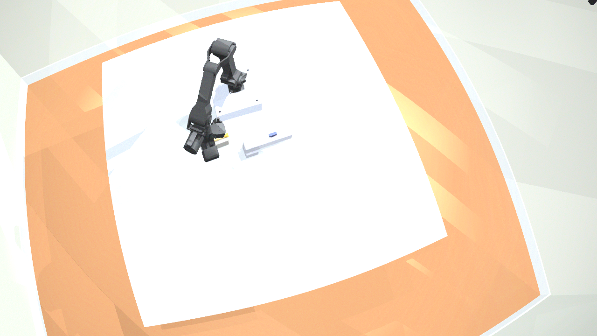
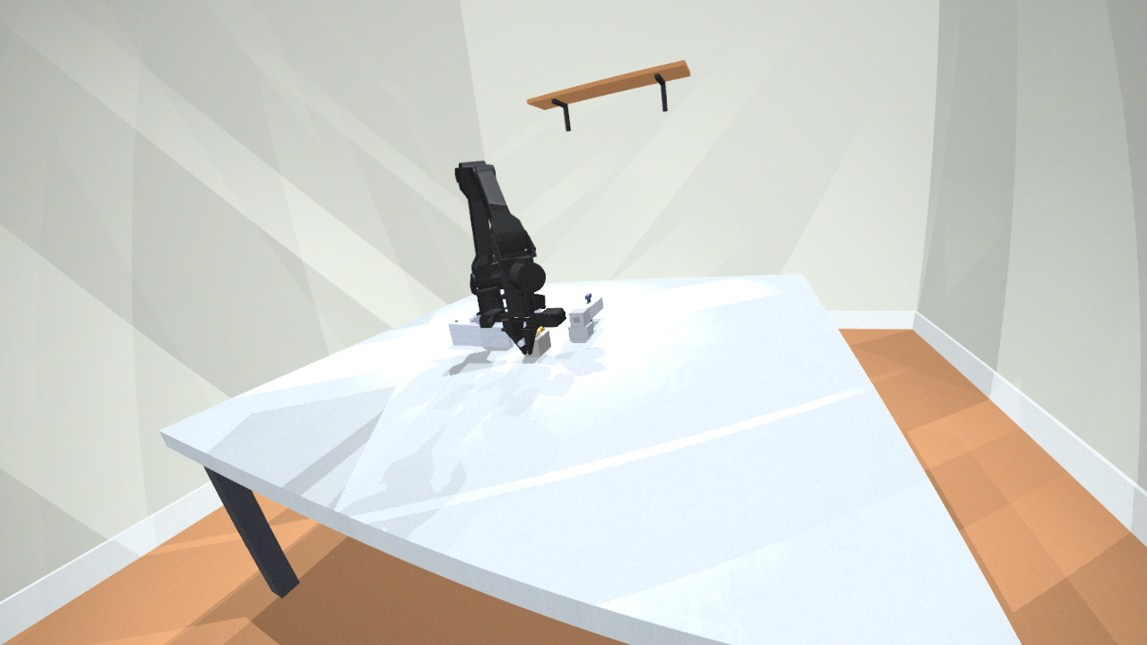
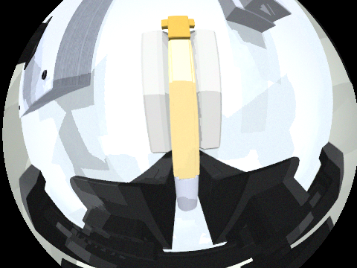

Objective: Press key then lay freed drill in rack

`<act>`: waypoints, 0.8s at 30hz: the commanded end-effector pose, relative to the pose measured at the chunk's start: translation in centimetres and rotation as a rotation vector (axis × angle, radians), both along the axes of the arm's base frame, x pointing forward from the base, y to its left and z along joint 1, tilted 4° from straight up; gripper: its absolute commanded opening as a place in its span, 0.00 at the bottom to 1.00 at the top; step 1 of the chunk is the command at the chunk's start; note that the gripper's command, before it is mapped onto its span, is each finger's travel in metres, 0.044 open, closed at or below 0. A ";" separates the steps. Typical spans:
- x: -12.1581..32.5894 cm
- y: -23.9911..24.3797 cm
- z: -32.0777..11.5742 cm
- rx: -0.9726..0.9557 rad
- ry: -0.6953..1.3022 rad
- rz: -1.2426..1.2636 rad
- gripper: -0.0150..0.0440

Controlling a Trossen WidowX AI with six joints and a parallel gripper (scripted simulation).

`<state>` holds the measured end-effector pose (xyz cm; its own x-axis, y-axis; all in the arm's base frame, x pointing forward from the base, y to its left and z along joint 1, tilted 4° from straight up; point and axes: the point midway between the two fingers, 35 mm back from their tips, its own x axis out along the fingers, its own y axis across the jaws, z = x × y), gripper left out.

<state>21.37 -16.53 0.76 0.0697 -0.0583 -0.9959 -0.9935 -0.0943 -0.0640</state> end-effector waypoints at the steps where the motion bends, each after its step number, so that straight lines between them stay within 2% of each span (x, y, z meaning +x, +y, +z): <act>1: 0.1 0.1 -0.5 0.003 -0.002 0.005 0.25; 3: 0.1 0.1 -0.7 0.003 -0.002 0.005 0.25; 20: 0.1 0.0 -0.1 0.002 -0.002 0.002 1.00; 24: -0.3 0.3 2.2 0.003 -0.002 0.005 1.00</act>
